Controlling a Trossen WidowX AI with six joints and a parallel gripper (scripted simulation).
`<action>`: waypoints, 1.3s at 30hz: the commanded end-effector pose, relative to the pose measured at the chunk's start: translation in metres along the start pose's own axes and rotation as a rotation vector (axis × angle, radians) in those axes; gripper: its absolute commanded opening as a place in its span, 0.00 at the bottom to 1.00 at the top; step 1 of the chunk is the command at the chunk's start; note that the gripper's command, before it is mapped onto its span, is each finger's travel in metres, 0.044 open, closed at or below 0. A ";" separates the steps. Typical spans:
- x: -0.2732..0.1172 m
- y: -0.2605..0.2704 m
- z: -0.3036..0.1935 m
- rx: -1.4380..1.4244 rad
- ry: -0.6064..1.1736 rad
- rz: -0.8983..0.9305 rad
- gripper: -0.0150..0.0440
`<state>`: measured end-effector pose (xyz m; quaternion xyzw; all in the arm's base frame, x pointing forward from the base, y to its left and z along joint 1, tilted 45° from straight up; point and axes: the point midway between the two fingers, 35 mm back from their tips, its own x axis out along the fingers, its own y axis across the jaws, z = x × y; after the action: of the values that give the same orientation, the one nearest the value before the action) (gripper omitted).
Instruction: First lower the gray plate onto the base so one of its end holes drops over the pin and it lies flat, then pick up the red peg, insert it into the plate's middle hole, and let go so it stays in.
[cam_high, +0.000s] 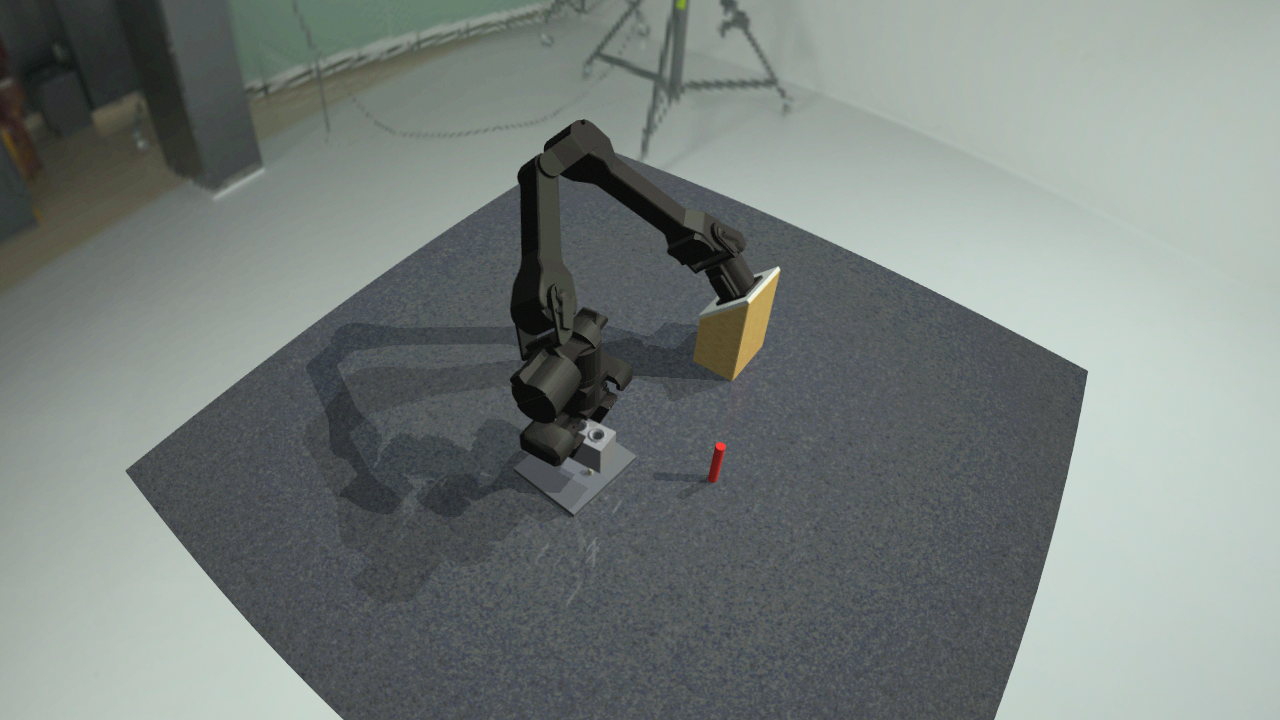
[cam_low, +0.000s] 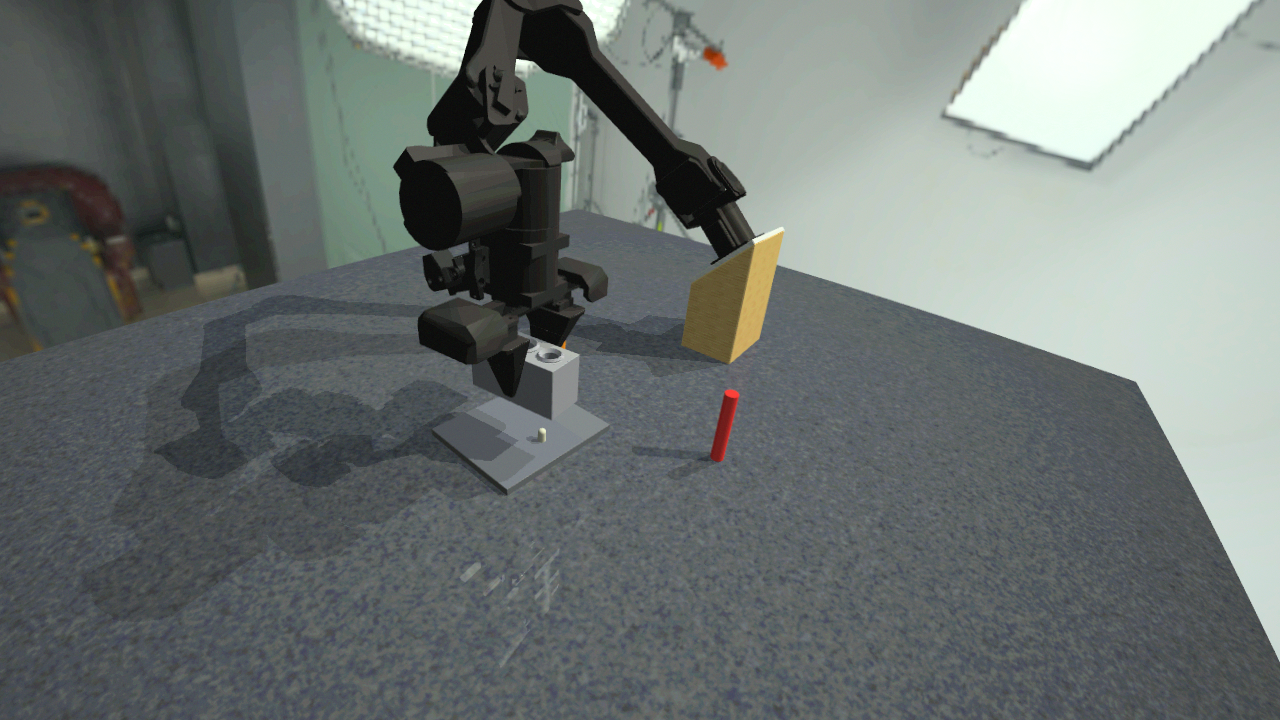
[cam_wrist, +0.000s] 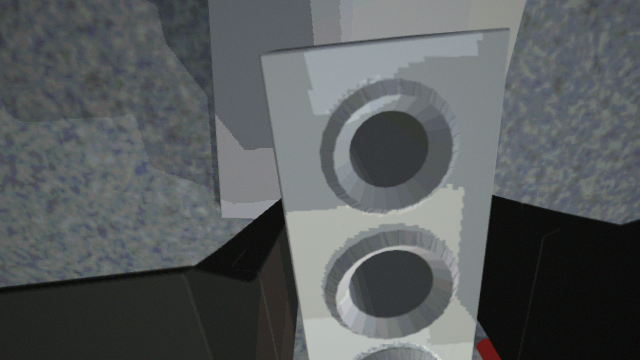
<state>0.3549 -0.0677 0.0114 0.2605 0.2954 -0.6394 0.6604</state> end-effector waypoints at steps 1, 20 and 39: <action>0.007 -0.006 0.010 0.005 -0.010 -0.009 0.25; 0.009 -0.007 0.014 0.010 -0.013 -0.010 0.25; 0.017 -0.008 0.015 0.010 -0.013 -0.010 0.25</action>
<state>0.3508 -0.0858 0.0134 0.2631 0.2878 -0.6432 0.6590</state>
